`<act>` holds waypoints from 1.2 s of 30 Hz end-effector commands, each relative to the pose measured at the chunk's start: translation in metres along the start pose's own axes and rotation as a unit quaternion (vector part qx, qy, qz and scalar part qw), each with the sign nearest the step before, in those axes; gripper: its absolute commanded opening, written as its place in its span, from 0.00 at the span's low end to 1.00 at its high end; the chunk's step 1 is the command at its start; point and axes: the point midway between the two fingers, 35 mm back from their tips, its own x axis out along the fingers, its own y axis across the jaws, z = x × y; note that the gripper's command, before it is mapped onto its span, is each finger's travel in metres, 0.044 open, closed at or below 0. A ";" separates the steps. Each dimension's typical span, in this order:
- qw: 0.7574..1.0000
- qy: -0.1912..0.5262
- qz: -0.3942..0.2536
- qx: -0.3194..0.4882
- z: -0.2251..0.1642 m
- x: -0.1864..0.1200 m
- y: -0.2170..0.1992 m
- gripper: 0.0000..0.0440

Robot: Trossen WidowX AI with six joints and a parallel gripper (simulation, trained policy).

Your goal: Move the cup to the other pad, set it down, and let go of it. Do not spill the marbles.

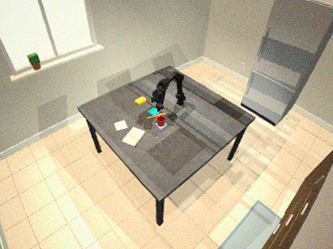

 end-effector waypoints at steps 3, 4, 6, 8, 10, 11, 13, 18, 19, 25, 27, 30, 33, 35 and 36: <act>0.999 0.017 -0.039 0.007 -0.004 0.012 -0.009 0.29; 0.999 0.020 -0.046 0.008 -0.005 0.014 -0.010 0.29; 0.998 0.027 -0.061 0.010 -0.007 0.019 -0.014 0.29; 0.996 0.034 -0.077 0.011 -0.009 0.024 -0.018 0.30; 0.995 0.040 -0.091 0.013 -0.011 0.030 -0.022 0.30; 0.994 0.043 -0.099 0.013 -0.012 0.033 -0.024 0.30; 0.993 0.047 -0.111 0.015 -0.014 0.038 -0.027 0.30; 0.989 0.055 -0.138 0.019 -0.019 0.052 -0.036 0.32; 0.988 0.056 -0.143 0.020 -0.020 0.056 -0.037 0.32; 0.984 0.063 -0.167 0.023 -0.025 0.075 -0.046 0.35; 0.982 0.065 -0.174 0.023 -0.027 0.082 -0.049 0.35; 0.981 0.068 -0.183 0.021 -0.030 0.092 -0.053 0.36; 0.979 0.071 -0.190 0.017 -0.033 0.103 -0.057 0.37; 0.978 0.074 -0.194 0.014 -0.036 0.110 -0.060 0.37; 0.978 0.075 -0.196 0.011 -0.037 0.114 -0.061 0.37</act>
